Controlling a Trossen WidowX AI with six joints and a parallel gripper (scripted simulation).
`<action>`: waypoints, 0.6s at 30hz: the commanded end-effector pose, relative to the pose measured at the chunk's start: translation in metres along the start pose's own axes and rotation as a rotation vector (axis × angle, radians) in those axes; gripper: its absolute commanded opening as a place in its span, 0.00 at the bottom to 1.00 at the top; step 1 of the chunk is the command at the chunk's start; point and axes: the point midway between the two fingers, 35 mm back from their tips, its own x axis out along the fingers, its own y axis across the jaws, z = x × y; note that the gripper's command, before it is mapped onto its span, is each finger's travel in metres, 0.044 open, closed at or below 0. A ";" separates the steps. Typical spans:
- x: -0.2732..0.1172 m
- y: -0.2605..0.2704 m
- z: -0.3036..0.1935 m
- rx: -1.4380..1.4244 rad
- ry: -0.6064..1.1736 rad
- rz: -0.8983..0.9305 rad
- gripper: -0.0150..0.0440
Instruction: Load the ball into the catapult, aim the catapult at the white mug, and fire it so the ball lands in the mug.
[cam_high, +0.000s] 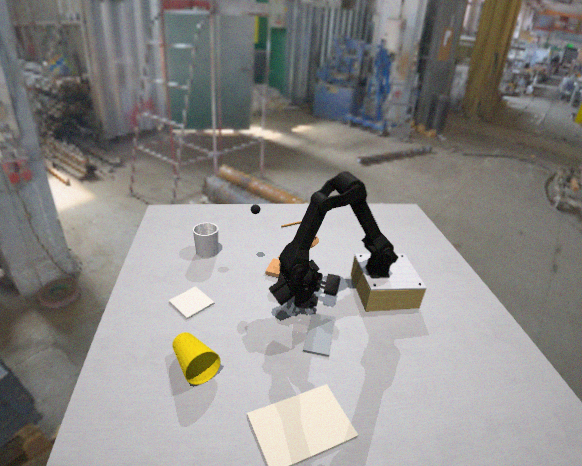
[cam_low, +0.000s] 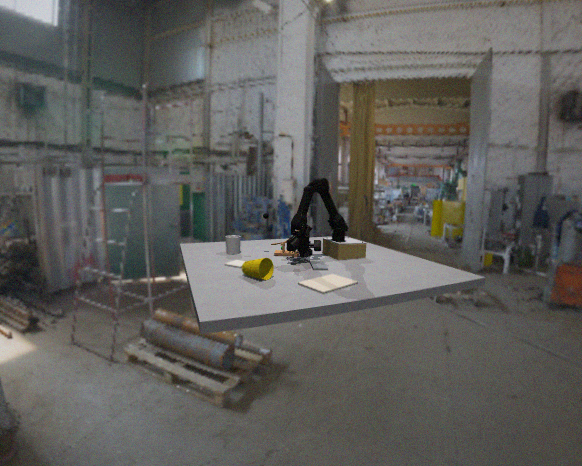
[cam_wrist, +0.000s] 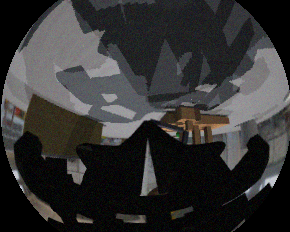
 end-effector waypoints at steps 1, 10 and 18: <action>-0.047 -0.006 -0.009 0.015 -0.022 -0.014 0.25; -0.121 0.003 -0.045 0.018 -0.026 -0.018 0.25; -0.115 -0.024 -0.033 0.144 -0.112 0.002 0.61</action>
